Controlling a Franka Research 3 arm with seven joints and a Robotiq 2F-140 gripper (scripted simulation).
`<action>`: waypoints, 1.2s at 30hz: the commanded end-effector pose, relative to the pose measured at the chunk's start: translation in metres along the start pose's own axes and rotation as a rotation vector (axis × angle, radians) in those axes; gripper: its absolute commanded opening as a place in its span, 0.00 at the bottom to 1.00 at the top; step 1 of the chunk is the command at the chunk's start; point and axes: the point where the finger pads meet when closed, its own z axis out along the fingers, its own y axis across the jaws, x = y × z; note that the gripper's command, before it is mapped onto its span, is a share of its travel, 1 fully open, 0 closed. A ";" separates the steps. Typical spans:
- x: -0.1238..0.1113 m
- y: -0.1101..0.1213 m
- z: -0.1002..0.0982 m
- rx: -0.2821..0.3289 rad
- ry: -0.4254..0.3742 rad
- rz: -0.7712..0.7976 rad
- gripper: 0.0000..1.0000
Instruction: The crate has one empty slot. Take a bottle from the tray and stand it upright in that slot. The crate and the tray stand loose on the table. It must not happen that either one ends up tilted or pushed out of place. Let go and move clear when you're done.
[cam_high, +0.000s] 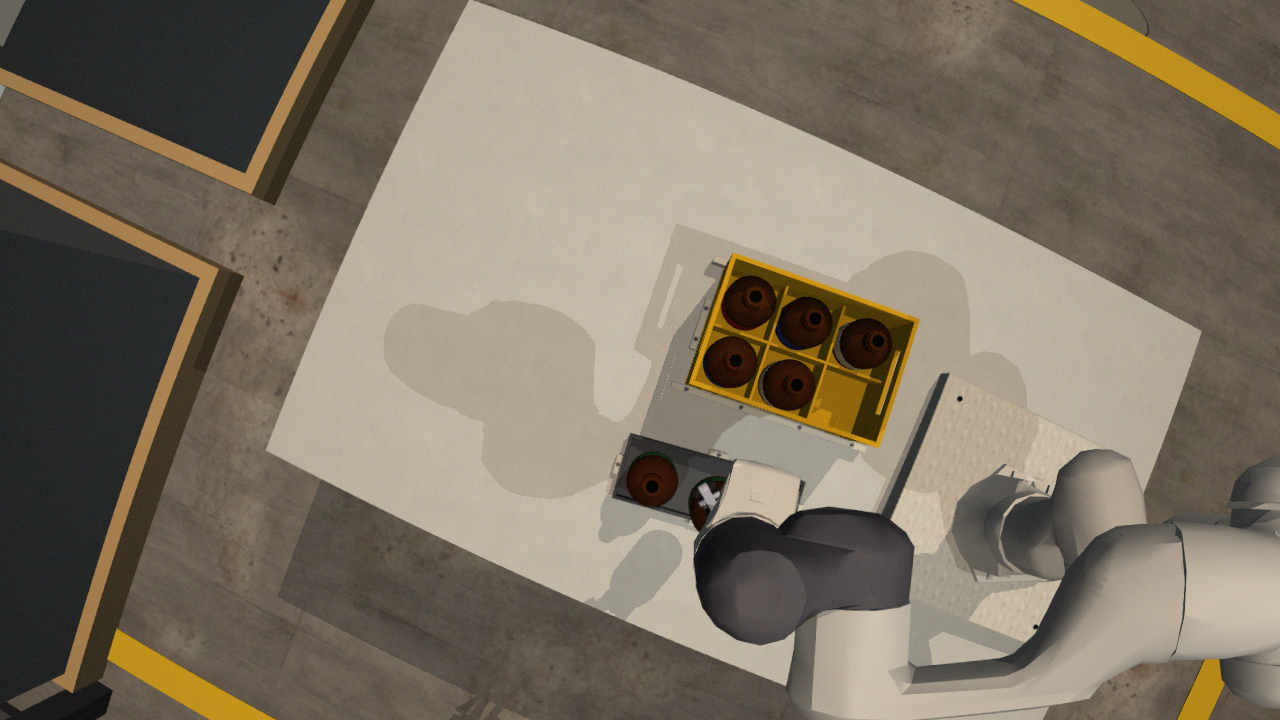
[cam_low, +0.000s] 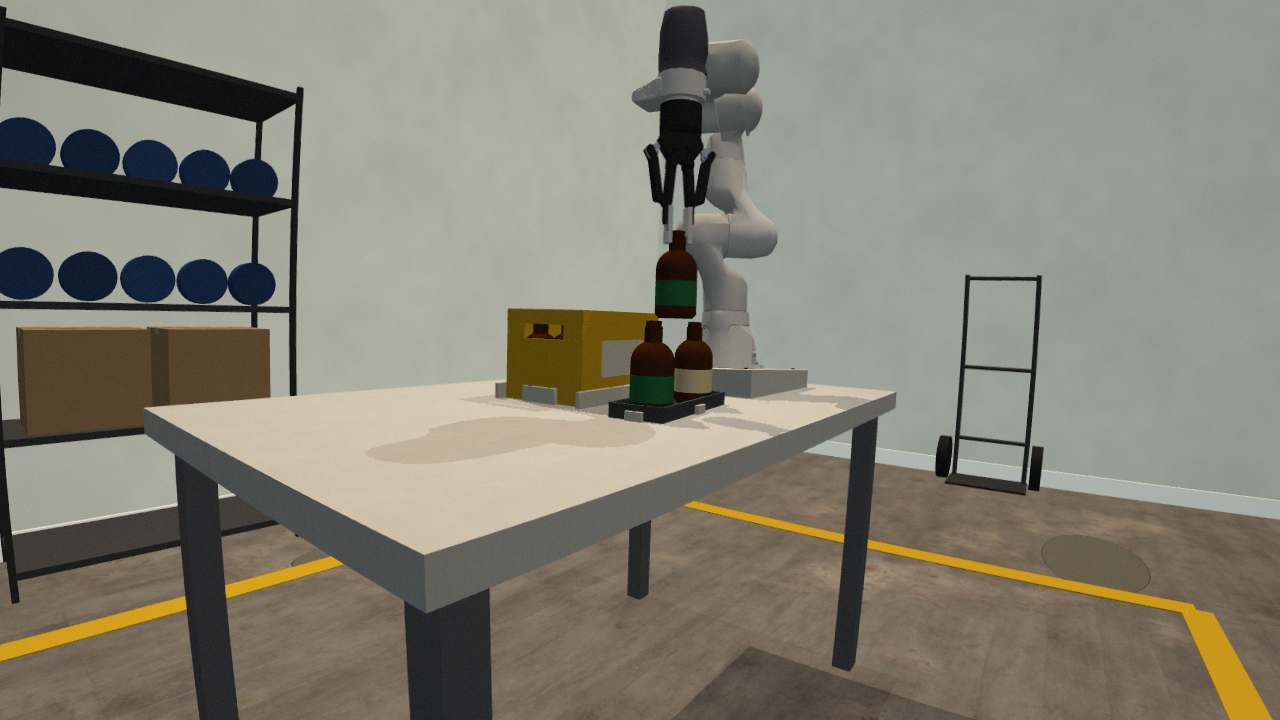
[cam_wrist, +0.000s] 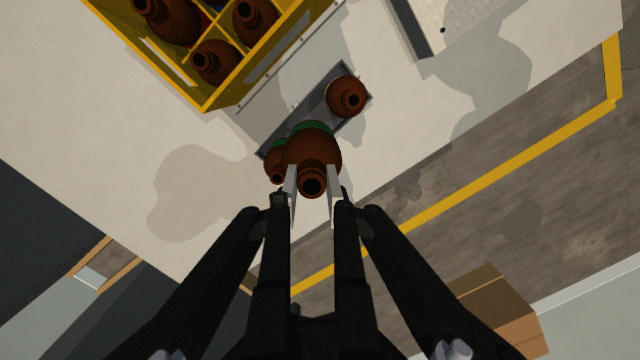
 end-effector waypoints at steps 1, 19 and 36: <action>-0.001 0.000 -0.004 0.005 -0.004 0.001 0.00; -0.001 0.000 -0.016 0.005 -0.004 0.001 0.00; -0.001 0.000 -0.026 0.005 -0.004 0.001 0.00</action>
